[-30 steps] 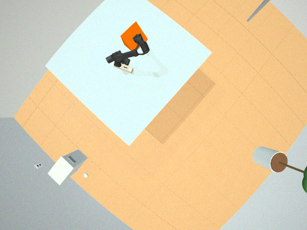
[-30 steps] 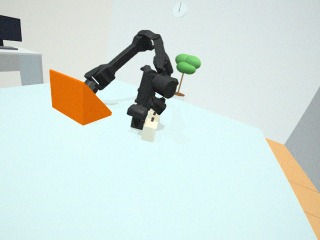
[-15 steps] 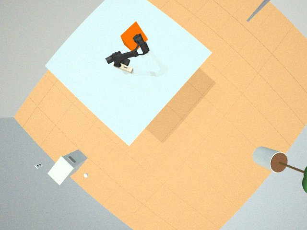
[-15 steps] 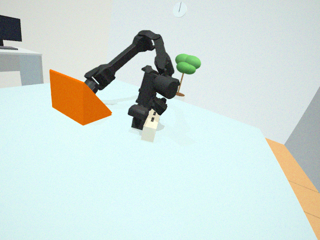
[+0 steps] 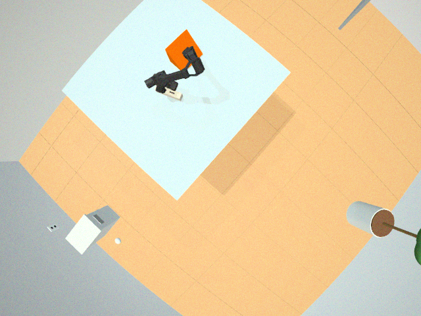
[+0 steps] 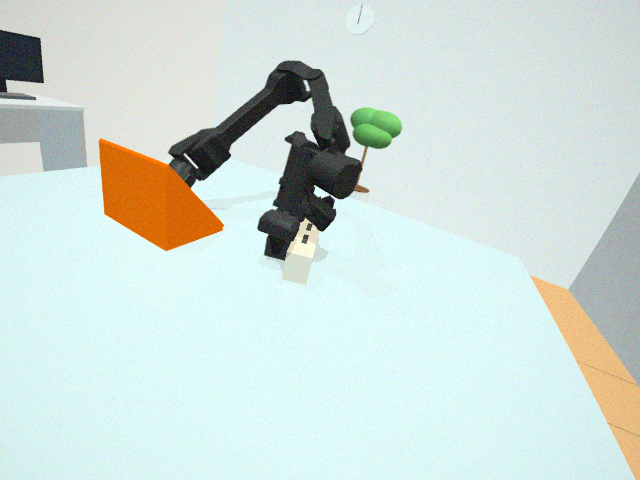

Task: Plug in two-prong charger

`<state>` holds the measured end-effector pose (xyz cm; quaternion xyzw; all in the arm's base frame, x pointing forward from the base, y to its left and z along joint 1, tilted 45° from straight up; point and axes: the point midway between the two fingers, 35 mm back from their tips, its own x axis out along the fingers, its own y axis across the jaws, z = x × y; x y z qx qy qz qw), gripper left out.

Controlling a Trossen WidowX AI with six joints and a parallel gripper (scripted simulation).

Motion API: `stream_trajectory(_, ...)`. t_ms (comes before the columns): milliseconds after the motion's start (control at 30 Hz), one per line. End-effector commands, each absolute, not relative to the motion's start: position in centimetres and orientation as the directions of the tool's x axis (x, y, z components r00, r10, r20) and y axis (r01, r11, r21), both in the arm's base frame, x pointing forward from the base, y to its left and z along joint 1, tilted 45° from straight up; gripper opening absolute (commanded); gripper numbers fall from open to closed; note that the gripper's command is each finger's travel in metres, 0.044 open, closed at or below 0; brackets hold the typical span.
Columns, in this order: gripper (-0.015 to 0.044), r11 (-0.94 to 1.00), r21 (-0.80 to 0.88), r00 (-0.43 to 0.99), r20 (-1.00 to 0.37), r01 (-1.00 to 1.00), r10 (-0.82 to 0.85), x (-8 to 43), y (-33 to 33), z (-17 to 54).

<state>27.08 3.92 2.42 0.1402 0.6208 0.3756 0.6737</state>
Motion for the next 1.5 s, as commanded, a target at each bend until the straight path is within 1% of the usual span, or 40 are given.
stream_trajectory(0, 0.0, 0.674, 0.648, -0.03, -0.729, -0.354, 0.684, 27.97, 4.2, 2.62)
stream_trajectory(1467, 0.0, 0.674, 0.648, -0.03, -0.728, -0.354, 0.684, 27.63, 4.06, 2.62)
